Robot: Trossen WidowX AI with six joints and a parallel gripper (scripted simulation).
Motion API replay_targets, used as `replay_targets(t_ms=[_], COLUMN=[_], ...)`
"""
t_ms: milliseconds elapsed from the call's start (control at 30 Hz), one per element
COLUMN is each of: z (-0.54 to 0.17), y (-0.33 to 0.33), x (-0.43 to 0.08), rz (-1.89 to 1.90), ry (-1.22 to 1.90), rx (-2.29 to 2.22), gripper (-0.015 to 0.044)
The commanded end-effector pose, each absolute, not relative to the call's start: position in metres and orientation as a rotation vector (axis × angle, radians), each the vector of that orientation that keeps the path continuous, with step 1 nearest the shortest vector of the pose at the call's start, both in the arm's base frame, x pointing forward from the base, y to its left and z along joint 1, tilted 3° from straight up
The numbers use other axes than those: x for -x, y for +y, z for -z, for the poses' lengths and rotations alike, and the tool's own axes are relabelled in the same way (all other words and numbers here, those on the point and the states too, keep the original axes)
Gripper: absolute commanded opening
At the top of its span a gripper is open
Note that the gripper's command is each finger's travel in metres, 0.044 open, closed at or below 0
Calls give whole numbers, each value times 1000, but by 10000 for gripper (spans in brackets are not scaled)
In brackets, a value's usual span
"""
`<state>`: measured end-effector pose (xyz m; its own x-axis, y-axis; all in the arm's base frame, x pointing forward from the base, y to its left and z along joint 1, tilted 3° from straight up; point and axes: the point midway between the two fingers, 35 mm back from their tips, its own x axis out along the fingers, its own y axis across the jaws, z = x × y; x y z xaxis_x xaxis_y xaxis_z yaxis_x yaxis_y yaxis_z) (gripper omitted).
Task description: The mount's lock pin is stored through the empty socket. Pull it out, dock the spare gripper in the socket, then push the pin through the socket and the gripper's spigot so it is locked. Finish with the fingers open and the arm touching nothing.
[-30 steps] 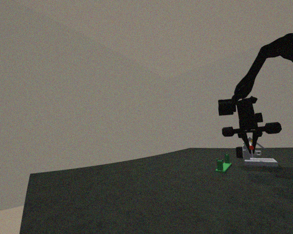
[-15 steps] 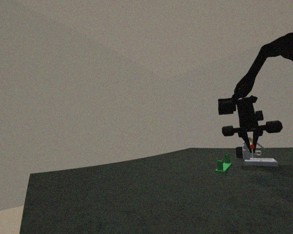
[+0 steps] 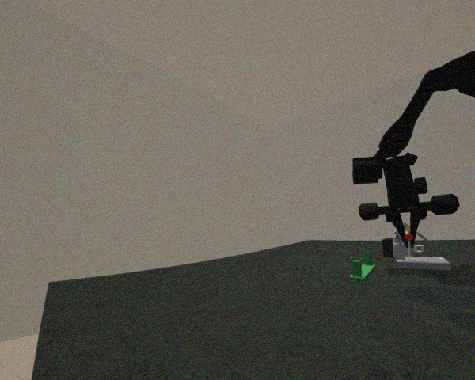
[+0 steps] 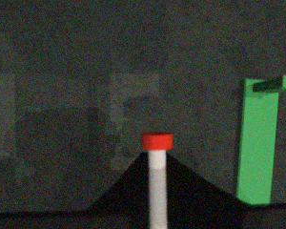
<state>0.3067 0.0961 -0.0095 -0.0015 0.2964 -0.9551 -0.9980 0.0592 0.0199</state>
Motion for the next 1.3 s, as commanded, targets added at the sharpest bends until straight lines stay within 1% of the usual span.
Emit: replay_targets(t_ms=[0,1267], z=[9,2], y=[99,137], x=[-308,-311], rz=[-1296,-1300], ry=[1021,1032], rx=[933,932], gripper=[0,0])
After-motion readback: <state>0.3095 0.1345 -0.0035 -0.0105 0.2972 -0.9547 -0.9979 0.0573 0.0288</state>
